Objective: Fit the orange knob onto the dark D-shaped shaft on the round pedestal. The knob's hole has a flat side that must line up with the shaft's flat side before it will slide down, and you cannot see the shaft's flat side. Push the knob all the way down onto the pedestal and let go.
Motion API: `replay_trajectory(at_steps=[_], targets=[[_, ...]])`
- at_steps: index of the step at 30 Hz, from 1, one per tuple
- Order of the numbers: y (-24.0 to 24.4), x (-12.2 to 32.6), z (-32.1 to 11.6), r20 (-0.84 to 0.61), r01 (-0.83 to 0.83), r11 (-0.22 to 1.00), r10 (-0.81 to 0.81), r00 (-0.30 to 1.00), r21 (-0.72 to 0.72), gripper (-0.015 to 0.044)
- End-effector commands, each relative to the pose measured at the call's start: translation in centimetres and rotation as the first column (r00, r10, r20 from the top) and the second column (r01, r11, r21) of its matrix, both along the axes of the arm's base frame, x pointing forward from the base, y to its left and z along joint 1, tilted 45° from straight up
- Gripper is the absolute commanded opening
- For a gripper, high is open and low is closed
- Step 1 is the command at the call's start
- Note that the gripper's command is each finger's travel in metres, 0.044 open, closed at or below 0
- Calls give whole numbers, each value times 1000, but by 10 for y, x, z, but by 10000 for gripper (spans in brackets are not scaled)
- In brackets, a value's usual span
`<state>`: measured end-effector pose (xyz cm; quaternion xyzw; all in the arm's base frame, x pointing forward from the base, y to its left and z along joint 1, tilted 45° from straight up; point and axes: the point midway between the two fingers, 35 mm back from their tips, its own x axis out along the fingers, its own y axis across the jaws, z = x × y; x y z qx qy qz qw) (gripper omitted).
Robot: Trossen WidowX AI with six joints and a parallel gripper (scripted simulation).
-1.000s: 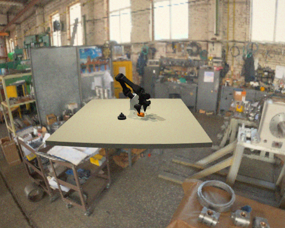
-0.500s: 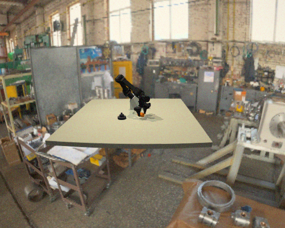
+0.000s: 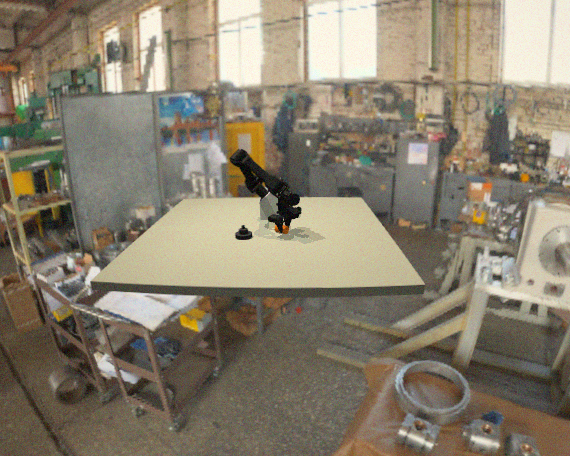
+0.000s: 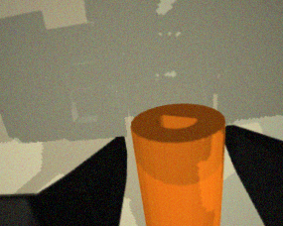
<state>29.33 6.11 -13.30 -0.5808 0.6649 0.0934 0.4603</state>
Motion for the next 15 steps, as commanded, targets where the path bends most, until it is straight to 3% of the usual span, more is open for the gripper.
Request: replay_trajectory(at_steps=[1, 15], targets=[[-1, 0, 0, -1, -4, 1000, 4, 1000, -3, 240], [-1, 0, 0, 2, -6, 1000, 6, 1000, 4, 179]])
